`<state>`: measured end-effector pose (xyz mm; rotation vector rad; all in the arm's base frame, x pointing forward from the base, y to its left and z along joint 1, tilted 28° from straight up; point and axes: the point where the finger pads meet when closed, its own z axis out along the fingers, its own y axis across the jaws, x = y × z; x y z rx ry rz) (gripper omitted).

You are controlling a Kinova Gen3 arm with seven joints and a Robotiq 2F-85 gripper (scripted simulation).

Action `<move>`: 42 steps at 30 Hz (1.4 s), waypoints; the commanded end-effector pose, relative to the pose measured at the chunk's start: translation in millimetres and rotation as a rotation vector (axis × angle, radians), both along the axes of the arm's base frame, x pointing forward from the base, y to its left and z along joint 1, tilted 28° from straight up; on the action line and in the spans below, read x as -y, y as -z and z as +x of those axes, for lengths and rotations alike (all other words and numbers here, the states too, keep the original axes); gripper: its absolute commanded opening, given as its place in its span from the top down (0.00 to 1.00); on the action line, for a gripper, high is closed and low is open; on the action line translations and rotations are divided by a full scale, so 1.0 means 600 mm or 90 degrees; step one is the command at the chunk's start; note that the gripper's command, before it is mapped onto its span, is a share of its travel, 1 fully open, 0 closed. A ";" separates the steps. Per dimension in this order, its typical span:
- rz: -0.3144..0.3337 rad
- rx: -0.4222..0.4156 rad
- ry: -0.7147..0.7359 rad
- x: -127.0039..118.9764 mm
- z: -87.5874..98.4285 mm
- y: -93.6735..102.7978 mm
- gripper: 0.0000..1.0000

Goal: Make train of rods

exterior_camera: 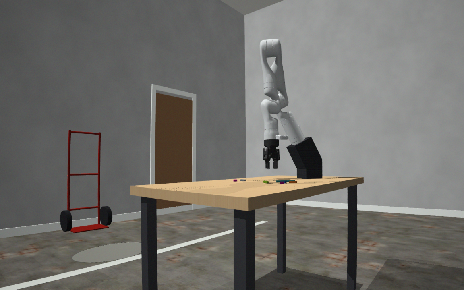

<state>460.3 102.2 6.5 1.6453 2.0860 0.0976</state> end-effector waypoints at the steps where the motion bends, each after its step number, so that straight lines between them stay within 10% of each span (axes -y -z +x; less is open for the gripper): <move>1: -0.011 -0.006 -0.025 -0.001 0.000 0.001 0.00; 42: -0.354 -0.203 -0.769 0.001 -0.001 0.000 0.00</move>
